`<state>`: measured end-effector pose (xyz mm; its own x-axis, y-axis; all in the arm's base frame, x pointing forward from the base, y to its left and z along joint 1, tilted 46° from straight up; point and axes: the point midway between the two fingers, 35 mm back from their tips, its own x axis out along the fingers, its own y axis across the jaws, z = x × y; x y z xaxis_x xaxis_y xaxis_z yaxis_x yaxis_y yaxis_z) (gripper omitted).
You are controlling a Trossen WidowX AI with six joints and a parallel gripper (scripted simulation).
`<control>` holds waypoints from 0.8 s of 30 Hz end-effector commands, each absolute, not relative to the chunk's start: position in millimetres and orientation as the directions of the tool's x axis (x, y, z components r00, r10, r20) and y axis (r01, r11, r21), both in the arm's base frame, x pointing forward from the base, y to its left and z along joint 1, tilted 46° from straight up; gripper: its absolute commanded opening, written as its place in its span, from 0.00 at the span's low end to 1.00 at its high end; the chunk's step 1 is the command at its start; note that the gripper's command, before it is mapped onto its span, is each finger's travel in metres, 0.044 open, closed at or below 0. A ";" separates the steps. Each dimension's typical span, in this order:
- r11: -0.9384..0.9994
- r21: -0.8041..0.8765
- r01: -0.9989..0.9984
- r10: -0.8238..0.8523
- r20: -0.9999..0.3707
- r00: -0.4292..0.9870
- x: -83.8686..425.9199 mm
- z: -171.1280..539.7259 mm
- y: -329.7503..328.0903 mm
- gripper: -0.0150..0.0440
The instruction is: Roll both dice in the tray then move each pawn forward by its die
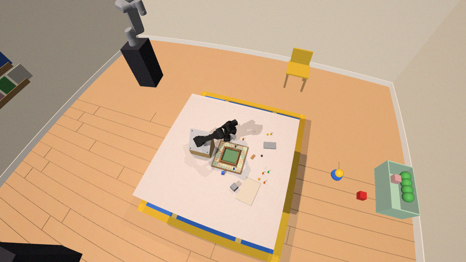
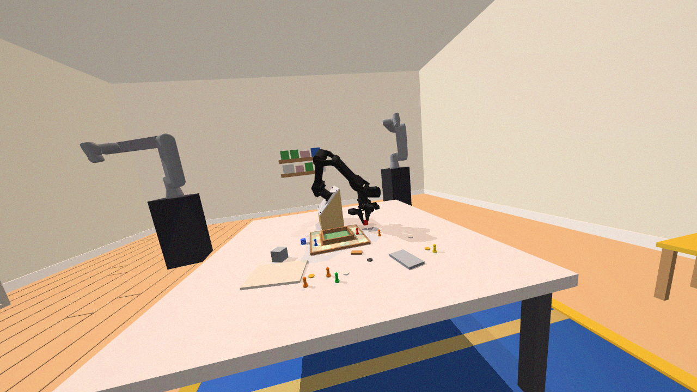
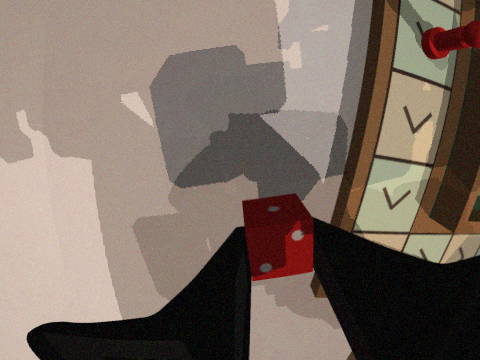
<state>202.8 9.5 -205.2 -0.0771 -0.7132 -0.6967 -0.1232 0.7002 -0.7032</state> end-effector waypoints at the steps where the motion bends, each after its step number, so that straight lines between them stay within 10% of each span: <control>1: 0.708 -0.697 -0.115 -0.705 -0.706 -0.069 210.2 -189.8 33.2 0.25; 24: 0.701 -0.646 -0.302 -0.692 -0.718 -0.069 226.6 -125.8 68.4 0.25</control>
<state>221.4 76.9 -131.1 -0.0681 -0.6945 -0.7162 -0.2399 0.7082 -0.6640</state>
